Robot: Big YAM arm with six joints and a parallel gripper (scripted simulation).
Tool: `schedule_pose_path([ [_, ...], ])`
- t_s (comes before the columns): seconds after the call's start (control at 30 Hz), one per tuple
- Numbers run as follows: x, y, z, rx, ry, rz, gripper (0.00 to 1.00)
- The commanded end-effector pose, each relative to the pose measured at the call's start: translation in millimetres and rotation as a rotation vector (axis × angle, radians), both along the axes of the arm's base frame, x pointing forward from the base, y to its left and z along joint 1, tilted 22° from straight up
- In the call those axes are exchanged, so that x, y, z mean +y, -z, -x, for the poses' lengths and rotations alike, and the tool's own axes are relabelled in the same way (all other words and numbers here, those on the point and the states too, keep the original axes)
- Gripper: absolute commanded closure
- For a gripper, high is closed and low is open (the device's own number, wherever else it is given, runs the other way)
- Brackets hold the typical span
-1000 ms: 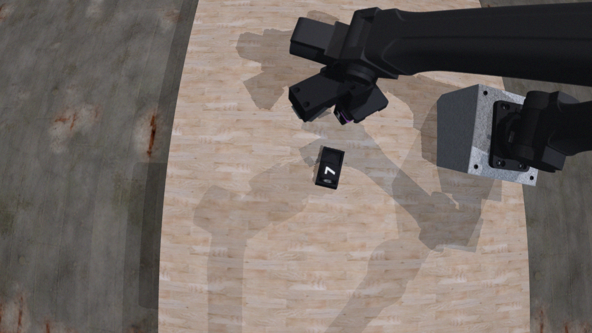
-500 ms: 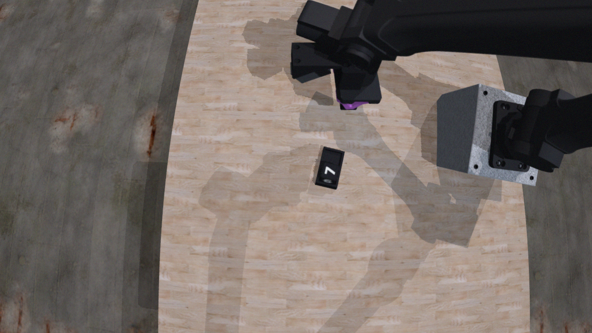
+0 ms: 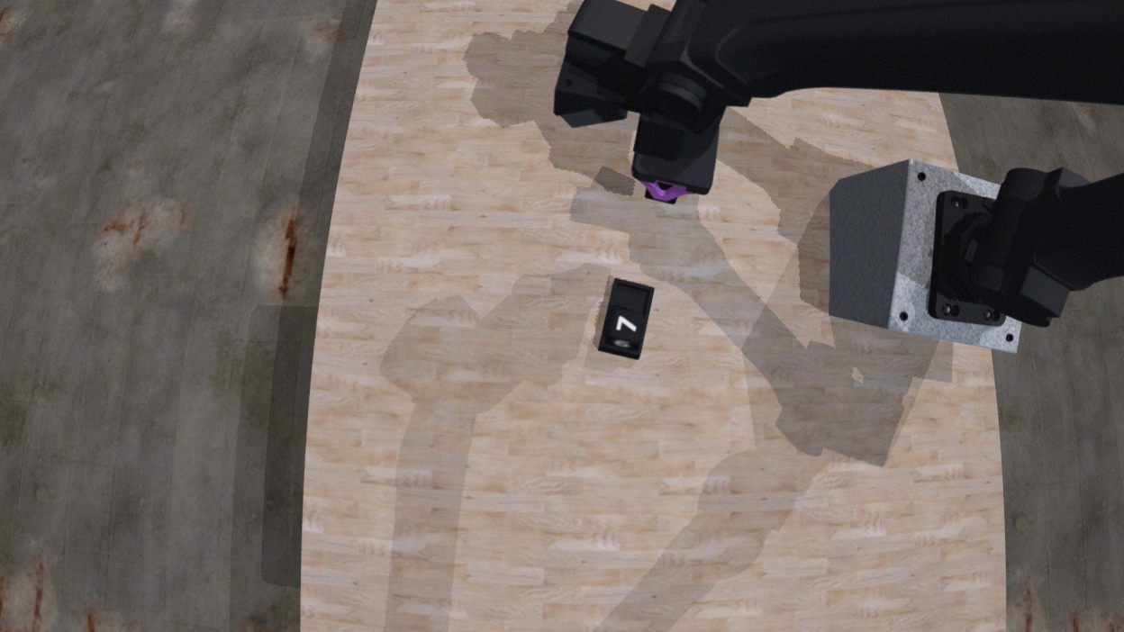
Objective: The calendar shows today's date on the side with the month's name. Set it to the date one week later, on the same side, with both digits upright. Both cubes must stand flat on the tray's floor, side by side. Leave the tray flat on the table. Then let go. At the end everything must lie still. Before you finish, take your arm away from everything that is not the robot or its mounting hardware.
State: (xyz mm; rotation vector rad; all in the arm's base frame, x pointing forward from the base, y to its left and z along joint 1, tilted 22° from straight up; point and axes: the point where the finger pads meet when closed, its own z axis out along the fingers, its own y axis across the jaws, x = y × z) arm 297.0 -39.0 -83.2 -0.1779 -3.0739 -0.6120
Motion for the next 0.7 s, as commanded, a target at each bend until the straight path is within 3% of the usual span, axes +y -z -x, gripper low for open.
schedule_pose_path([
  [0.0, -10.6, -8.1, -26.6, -0.045, 0.031, 0.023, 0.74],
  [0.27, -4.8, -1.4, -24.7, -0.034, 0.019, 0.018, 0.74],
  [0.43, 6.8, 15.1, -5.0, 0.0, 0.019, 0.005, 0.74],
  [0.67, 15.6, 34.6, -4.9, 0.001, 0.019, 0.002, 0.74],
])
